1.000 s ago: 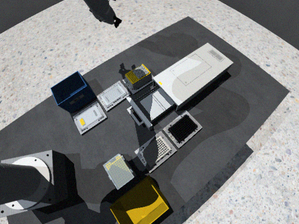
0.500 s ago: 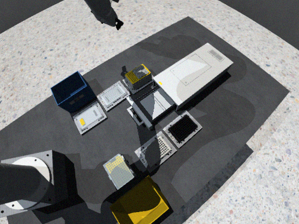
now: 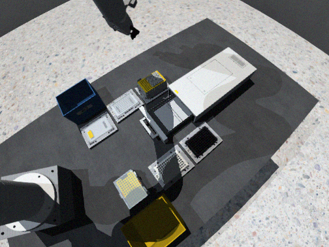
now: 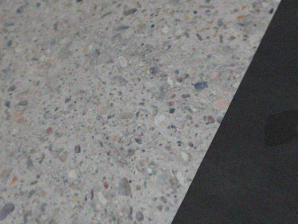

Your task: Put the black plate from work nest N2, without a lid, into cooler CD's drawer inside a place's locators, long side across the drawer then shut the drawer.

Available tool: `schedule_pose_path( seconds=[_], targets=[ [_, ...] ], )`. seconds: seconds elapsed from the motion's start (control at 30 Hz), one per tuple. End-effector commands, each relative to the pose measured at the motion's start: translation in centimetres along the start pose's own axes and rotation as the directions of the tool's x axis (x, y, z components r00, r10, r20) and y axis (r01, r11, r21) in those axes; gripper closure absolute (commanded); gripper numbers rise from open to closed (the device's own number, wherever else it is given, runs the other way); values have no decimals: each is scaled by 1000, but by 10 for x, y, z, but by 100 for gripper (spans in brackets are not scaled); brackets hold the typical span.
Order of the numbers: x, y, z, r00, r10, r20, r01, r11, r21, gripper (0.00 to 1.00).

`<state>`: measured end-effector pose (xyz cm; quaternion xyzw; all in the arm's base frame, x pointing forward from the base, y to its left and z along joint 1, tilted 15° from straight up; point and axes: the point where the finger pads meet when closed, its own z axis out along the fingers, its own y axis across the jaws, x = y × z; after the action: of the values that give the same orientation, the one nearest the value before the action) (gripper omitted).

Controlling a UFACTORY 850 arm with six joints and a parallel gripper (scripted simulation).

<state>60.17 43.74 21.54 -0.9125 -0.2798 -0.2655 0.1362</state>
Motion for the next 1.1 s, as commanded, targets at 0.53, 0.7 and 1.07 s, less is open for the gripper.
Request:
schedule_pose_path(
  seconds=[0.53,0.7,1.07],
  targets=[
    [-46,50,-43,993,83,83,-79,996,-48,0],
    [-57,60,-51,989,106,101,-100,993,-63,0],
    [-84,81,-71,979,153,136,-140,985,-98,0]
  ],
)
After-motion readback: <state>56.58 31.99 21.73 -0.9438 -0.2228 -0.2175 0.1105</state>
